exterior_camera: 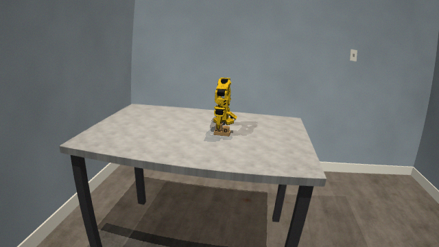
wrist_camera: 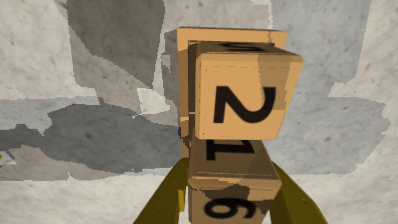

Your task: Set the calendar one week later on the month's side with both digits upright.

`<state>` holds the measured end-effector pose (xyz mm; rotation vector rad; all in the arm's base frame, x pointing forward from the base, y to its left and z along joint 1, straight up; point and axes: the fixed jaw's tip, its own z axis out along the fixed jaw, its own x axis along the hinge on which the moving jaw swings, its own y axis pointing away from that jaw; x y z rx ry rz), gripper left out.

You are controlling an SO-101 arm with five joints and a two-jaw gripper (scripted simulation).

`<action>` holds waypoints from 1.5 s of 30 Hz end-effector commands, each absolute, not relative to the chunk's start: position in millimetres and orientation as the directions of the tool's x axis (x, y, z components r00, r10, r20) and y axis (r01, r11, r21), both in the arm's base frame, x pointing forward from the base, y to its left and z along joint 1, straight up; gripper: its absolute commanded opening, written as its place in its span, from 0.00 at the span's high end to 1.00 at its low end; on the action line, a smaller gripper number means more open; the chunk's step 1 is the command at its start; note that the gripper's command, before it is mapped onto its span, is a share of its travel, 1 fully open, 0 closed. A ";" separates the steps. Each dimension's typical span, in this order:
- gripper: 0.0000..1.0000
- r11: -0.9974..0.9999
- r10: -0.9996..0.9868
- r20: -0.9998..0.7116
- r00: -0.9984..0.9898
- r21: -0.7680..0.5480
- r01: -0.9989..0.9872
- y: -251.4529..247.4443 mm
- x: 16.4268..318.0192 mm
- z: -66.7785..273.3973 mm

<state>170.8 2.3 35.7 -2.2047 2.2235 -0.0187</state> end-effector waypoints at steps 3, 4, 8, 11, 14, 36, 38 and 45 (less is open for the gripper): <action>1.00 -0.012 -1.000 -0.001 0.012 -0.036 -0.999 4.3 173.4 36.6; 1.00 -0.012 -1.000 -0.001 0.012 -0.036 -0.999 4.3 173.4 36.6; 1.00 -0.012 -1.000 -0.001 0.012 -0.036 -0.999 4.3 173.4 35.8; 1.00 -0.012 -1.000 -0.001 0.012 -0.036 -0.999 4.3 173.4 33.9; 1.00 -0.012 -1.000 -0.001 0.012 -0.036 -0.999 4.3 173.3 31.8; 1.00 -0.012 -1.000 -0.001 0.012 -0.036 -0.999 4.3 173.4 26.5; 1.00 -0.012 -1.000 -0.001 0.012 -0.036 -0.999 4.3 173.4 26.5; 0.92 -0.012 -1.000 -0.001 0.012 -0.036 -0.999 4.3 173.4 26.5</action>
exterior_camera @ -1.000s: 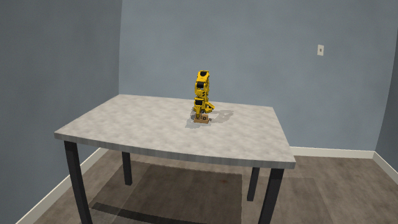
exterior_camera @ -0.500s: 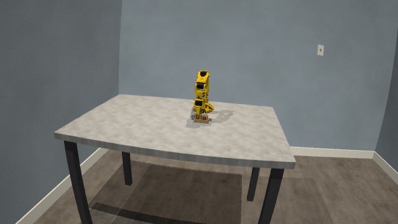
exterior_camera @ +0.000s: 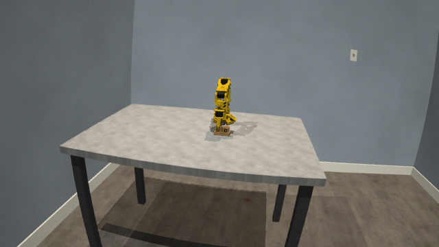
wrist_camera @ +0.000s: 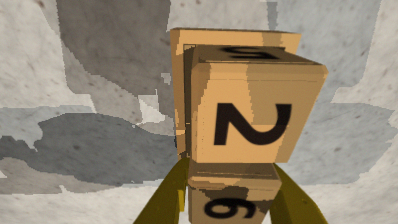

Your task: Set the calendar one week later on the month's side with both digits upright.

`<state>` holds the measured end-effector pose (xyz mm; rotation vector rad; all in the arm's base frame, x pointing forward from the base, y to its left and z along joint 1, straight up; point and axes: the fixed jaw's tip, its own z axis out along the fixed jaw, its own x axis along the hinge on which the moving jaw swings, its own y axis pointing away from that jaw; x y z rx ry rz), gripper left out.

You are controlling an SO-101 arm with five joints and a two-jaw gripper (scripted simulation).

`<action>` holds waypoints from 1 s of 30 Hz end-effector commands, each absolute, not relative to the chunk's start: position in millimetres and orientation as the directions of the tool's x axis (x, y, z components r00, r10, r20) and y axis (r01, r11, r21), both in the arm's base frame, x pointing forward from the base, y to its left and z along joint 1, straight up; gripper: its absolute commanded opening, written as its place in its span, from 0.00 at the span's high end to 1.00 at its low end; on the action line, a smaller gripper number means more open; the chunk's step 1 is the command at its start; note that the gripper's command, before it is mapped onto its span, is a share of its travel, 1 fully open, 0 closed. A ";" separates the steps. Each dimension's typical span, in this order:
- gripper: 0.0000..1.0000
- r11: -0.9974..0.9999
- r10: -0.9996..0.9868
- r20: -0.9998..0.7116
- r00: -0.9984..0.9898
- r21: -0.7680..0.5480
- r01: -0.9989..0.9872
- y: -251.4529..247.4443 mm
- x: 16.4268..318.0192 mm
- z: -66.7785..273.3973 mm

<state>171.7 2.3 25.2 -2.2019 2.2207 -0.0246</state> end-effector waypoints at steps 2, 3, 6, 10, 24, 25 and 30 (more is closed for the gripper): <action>0.88 -0.012 -1.000 -0.001 0.012 -0.036 -0.999 4.3 173.4 26.5; 0.86 -0.012 -1.000 -0.001 0.012 -0.036 -0.999 4.3 173.4 26.5; 0.83 -0.012 -1.000 -0.001 0.012 -0.036 -0.999 4.3 173.4 26.5; 0.83 -0.012 -1.000 -0.001 0.012 -0.036 -0.999 4.3 173.4 26.5; 0.75 -0.012 -1.000 -0.001 0.012 -0.036 -0.999 4.3 173.4 26.5; 0.74 -0.012 -1.000 -0.001 0.012 -0.036 -0.999 4.3 173.4 26.5; 0.70 -0.012 -1.000 -0.001 0.012 -0.036 -0.999 4.3 173.4 26.5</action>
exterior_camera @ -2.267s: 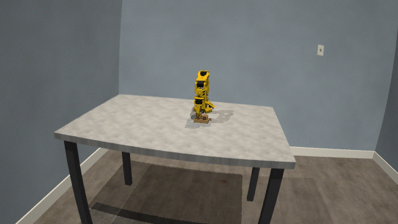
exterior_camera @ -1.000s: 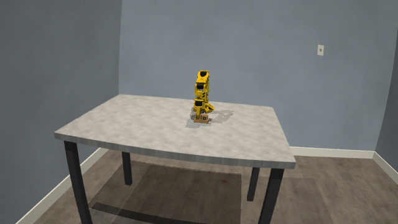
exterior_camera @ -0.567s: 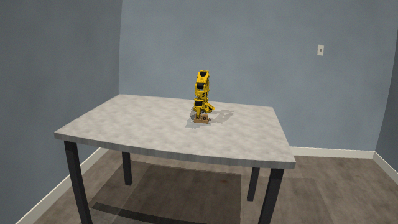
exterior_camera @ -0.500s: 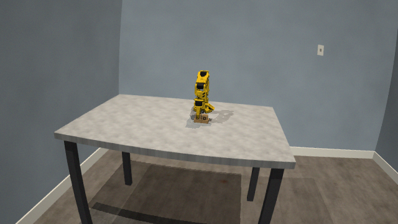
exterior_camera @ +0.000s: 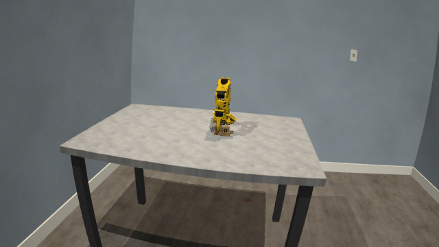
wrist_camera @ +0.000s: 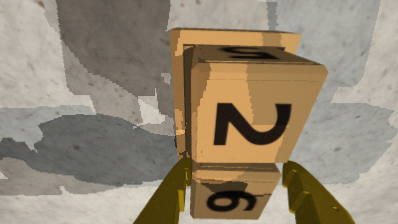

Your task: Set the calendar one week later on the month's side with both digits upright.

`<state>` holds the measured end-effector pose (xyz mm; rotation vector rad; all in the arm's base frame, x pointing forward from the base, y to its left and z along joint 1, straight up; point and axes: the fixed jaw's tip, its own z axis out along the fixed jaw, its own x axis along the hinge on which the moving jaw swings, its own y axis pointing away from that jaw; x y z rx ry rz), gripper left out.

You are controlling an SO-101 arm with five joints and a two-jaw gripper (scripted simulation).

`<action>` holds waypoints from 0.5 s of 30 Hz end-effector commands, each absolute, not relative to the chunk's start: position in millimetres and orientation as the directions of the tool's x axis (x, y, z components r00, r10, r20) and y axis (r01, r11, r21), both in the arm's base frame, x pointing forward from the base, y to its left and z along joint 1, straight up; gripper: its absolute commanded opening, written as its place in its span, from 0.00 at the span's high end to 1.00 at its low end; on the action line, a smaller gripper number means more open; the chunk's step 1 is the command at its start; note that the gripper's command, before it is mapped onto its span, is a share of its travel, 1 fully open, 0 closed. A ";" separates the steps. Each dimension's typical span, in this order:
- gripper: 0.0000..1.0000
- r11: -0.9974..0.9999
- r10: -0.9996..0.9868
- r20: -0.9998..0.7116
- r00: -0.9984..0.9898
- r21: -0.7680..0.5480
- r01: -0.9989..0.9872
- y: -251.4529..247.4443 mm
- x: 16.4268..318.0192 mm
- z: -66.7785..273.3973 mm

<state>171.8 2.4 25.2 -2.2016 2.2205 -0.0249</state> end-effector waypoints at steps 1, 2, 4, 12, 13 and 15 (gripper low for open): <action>0.69 -0.012 -1.000 -0.001 0.012 -0.036 -0.999 4.3 173.4 26.5; 0.68 -0.012 -1.000 -0.001 0.012 -0.036 -0.999 4.3 173.4 26.5; 0.67 -0.012 -1.000 -0.001 0.012 -0.036 -0.999 4.3 173.4 26.5; 0.64 -0.012 -1.000 -0.001 0.012 -0.036 -0.999 4.3 173.4 26.5; 0.64 -0.012 -1.000 -0.001 0.012 -0.036 -0.999 4.3 173.4 26.5; 0.64 -0.012 -1.000 -0.001 0.012 -0.036 -0.999 4.3 173.4 26.5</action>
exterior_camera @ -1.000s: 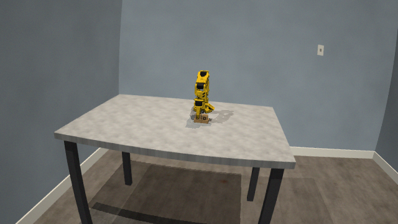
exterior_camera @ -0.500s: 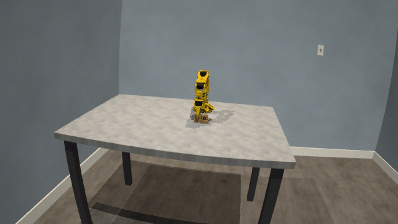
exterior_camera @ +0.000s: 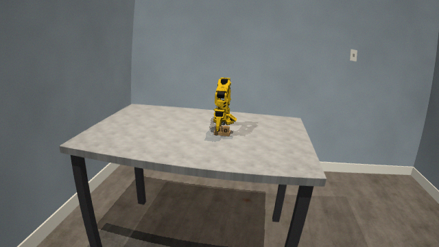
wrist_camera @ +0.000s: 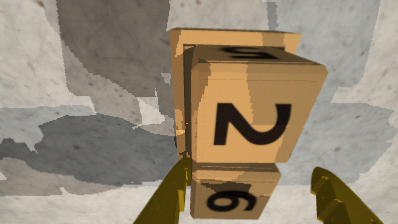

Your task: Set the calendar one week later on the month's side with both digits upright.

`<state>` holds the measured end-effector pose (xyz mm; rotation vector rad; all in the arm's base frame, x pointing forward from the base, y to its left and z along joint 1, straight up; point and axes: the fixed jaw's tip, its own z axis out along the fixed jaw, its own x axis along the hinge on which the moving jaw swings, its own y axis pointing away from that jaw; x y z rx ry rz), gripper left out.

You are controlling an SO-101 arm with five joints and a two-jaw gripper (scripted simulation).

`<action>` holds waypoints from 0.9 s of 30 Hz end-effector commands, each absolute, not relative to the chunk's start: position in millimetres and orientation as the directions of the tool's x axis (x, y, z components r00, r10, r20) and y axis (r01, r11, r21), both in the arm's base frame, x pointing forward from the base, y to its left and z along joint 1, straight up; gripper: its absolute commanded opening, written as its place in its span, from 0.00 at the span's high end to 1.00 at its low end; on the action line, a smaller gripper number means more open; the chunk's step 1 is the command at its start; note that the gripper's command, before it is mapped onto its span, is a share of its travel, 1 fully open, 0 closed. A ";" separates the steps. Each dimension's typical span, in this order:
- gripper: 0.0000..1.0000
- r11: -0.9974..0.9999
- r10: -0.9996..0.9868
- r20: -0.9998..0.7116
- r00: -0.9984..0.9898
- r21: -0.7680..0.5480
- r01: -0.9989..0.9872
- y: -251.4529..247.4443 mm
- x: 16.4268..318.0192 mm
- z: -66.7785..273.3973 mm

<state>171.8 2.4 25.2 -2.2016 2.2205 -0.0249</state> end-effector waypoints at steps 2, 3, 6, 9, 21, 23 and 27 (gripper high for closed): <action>0.64 -0.012 -1.000 -0.001 0.012 -0.036 -0.999 4.3 173.5 27.0; 0.64 -0.012 -1.000 -0.001 0.012 -0.036 -0.999 4.3 173.6 27.6; 0.64 -0.012 -1.000 -0.001 0.012 -0.036 -0.999 4.3 174.3 31.5; 0.64 -0.012 -1.000 -0.001 0.012 -0.036 -0.999 4.3 175.1 38.8; 0.64 -0.012 -1.000 -0.001 0.012 -0.036 -0.999 4.3 173.7 73.9; 0.64 -0.012 -1.000 -0.001 0.012 -0.036 -0.999 4.3 172.7 79.2; 0.64 -0.012 -1.000 -0.001 0.012 -0.036 -0.999 4.2 171.3 85.5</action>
